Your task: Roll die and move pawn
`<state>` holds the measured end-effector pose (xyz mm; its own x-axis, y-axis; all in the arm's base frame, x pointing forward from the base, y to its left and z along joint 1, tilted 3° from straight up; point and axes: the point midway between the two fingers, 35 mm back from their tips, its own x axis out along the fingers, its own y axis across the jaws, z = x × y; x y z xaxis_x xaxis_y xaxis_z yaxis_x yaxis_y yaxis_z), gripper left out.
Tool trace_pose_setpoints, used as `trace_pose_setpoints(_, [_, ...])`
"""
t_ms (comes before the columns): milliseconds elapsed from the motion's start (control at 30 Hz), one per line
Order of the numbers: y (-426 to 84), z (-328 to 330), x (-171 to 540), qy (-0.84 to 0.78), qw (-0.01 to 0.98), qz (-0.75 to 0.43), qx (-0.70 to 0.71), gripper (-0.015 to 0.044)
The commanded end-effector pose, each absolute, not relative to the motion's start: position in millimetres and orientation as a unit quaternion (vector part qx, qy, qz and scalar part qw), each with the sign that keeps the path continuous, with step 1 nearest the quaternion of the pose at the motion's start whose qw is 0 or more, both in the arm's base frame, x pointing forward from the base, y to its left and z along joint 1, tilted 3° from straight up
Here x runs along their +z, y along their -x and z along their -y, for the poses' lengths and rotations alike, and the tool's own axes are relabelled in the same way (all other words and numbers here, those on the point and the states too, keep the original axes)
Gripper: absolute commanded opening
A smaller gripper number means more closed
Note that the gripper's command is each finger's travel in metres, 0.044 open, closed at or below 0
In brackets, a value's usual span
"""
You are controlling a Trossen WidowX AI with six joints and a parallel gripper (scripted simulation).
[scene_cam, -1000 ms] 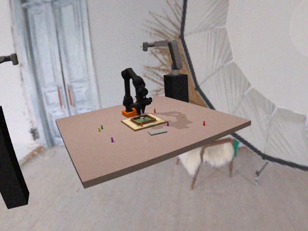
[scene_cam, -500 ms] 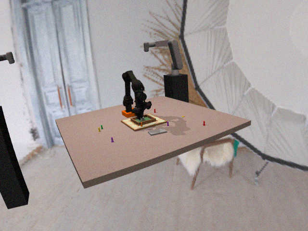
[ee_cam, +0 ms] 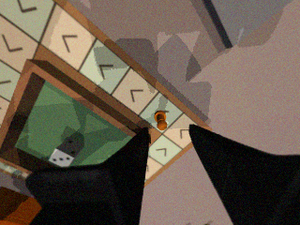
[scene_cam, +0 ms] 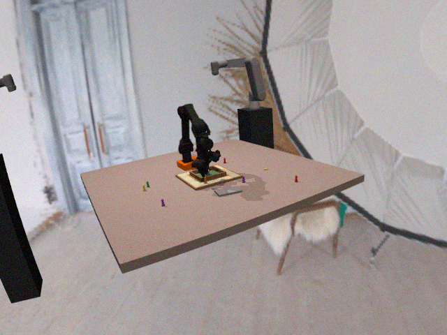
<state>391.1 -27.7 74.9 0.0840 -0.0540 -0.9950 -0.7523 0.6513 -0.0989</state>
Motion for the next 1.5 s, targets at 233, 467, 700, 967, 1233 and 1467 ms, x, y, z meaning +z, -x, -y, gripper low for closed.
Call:
trace_pose_setpoints(233, [-389, 28, 52, 0.320, 0.656, -0.628, 0.270, 0.0200])
trace_pose_setpoints(467, [-389, 29, 40, 0.320, 0.656, -0.628, 0.270, 0.0200])
trace_pose_setpoints(700, [-389, 29, 39, 0.320, 0.656, -0.628, 0.270, 0.0121])
trace_pose_setpoints(967, [-389, 29, 39, 0.320, 0.656, -0.628, 0.270, 0.0029])
trace_pose_setpoints(1233, [-390, 29, 47, 0.320, 0.656, -0.628, 0.270, 0.0000])
trace_pose_setpoints(1467, [-393, 28, 84, 0.320, 0.656, -0.628, 0.270, 0.0000])
